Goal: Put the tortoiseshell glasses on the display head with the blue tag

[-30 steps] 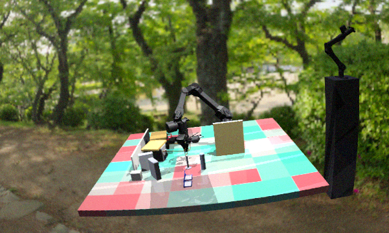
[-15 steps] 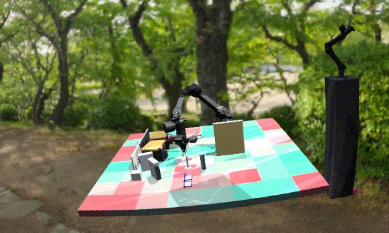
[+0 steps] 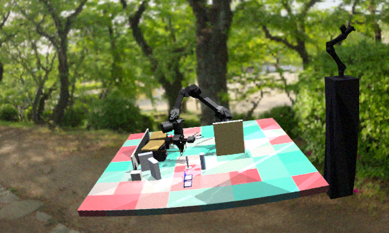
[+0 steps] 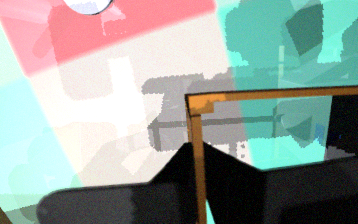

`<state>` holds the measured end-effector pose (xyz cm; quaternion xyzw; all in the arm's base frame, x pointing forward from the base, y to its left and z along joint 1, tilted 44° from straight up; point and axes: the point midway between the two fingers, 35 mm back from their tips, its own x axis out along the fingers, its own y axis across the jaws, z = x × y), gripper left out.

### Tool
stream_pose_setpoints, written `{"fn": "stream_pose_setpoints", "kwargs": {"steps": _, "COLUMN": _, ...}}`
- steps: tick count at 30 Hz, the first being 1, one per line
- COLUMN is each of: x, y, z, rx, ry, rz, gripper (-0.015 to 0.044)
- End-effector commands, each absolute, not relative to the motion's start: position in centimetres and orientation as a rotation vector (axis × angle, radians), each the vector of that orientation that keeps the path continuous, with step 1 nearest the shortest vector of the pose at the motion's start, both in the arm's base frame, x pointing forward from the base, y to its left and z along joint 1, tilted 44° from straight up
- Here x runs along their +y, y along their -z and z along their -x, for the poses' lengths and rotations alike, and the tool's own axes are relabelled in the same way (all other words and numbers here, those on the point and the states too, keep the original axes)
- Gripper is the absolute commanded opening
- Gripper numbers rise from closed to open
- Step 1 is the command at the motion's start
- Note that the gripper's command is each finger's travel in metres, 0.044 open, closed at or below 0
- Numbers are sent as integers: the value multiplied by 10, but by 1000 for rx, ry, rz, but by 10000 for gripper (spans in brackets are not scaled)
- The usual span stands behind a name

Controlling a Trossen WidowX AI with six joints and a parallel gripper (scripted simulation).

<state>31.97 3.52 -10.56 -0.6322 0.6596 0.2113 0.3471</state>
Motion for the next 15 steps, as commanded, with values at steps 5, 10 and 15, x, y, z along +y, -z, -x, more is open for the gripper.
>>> {"fn": "stream_pose_setpoints", "kwargs": {"steps": 5, "x": 36, "y": 102, "z": -332, "rx": 1699, "ry": -545, "rz": 1646, "gripper": 0}}
{"fn": "stream_pose_setpoints", "kwargs": {"steps": 10, "x": 36, "y": 102, "z": -337, "rx": 1699, "ry": -544, "rz": 1647, "gripper": 0}}
{"fn": "stream_pose_setpoints", "kwargs": {"steps": 15, "x": 35, "y": 101, "z": -342, "rx": 1699, "ry": -544, "rz": 1647, "gripper": 0}}
